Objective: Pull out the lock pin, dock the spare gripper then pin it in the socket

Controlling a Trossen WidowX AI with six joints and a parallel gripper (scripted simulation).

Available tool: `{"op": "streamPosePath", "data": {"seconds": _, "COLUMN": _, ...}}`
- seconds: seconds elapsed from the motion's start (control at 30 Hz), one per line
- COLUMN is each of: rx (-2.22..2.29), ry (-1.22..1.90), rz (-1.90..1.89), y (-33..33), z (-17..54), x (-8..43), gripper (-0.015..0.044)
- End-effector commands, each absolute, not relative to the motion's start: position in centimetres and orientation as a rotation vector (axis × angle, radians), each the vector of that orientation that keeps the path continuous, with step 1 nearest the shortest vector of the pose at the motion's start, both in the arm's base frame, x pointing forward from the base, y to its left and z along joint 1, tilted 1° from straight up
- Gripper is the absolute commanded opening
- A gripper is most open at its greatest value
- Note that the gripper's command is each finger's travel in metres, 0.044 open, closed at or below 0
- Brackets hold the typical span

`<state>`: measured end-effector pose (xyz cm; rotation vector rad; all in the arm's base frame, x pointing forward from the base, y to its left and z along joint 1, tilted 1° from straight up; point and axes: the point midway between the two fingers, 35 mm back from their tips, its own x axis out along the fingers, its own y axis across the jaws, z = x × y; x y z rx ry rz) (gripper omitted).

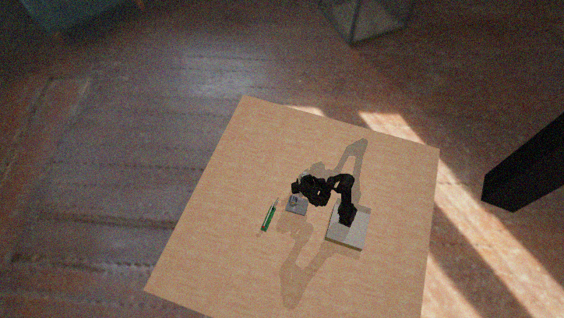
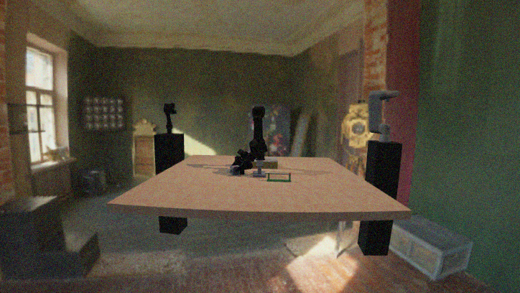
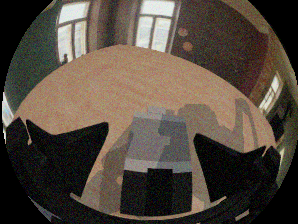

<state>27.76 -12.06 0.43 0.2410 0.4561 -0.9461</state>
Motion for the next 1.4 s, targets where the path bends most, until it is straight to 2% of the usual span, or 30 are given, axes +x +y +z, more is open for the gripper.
{"op": "streamPosePath", "data": {"seconds": 0.0, "rx": 0.236, "ry": 0.468, "rz": -0.944, "y": -12.0, "z": -0.3, "x": 27.5, "gripper": 0.044}}
{"op": "streamPosePath", "data": {"seconds": 0.13, "rx": 0.236, "ry": 0.468, "rz": -0.944, "y": -12.0, "z": -0.5, "x": 27.4, "gripper": 0.044}}
{"op": "streamPosePath", "data": {"seconds": 0.43, "rx": 0.236, "ry": 0.468, "rz": -0.944, "y": -12.0, "z": -0.5, "x": 27.4, "gripper": 0.0204}}
{"op": "streamPosePath", "data": {"seconds": 0.67, "rx": 0.236, "ry": 0.468, "rz": -0.944, "y": -12.1, "z": -0.5, "x": 27.4, "gripper": 0.0157}}
{"op": "streamPosePath", "data": {"seconds": 0.87, "rx": 0.236, "ry": 0.467, "rz": -0.944, "y": -12.1, "z": -0.1, "x": 27.6, "gripper": 0.0}}
{"op": "streamPosePath", "data": {"seconds": 1.37, "rx": 0.237, "ry": 0.466, "rz": -0.943, "y": -12.1, "z": 3.1, "x": 28.6, "gripper": 0.0}}
